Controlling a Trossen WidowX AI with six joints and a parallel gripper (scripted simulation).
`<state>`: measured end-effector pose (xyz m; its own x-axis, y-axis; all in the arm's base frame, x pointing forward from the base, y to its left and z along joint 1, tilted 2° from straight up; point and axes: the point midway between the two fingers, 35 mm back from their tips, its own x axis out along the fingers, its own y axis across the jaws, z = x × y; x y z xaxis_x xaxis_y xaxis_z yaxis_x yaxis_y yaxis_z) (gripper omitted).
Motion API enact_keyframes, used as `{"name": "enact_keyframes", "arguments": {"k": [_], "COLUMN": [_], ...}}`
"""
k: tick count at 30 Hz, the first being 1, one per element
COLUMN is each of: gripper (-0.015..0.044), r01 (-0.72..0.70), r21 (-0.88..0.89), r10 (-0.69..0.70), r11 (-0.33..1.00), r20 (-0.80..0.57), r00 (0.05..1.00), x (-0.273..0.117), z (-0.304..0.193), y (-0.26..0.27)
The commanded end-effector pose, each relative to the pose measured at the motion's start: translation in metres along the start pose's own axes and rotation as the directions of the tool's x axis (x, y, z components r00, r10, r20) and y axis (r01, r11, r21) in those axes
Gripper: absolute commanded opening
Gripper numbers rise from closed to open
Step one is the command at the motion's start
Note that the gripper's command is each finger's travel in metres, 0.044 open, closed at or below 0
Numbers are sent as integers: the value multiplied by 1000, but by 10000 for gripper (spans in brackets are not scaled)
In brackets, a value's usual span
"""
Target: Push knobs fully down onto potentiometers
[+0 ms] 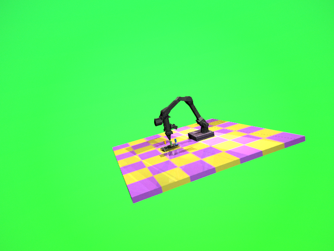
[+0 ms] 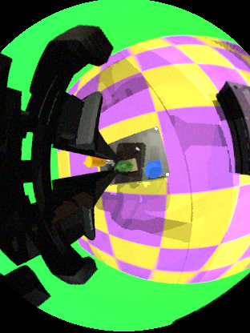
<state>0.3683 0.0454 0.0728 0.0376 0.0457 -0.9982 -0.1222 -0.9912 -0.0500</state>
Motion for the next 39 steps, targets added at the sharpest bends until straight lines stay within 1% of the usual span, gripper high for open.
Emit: {"name": "enact_keyframes", "arguments": {"k": [1,9,12,15,19,27,39], "gripper": [0,0,0,0,0,0,0], "r01": [15,-2,-6,-6,-6,-6,-6], "r21": [17,37,40,40,40,40,40], "r10": [-15,2,5,5,5,5,5], "r11": [1000,999,999,999,999,999,999], "r20": [-20,5,10,10,10,10,10], "r00": [1000,1000,1000,1000,1000,1000,1000], "x": [-10,-48,-55,-53,-35,-32,-14], "z": [-8,-42,-47,-47,-47,-47,-46], "y": [-2,0,1,1,1,1,1]}}
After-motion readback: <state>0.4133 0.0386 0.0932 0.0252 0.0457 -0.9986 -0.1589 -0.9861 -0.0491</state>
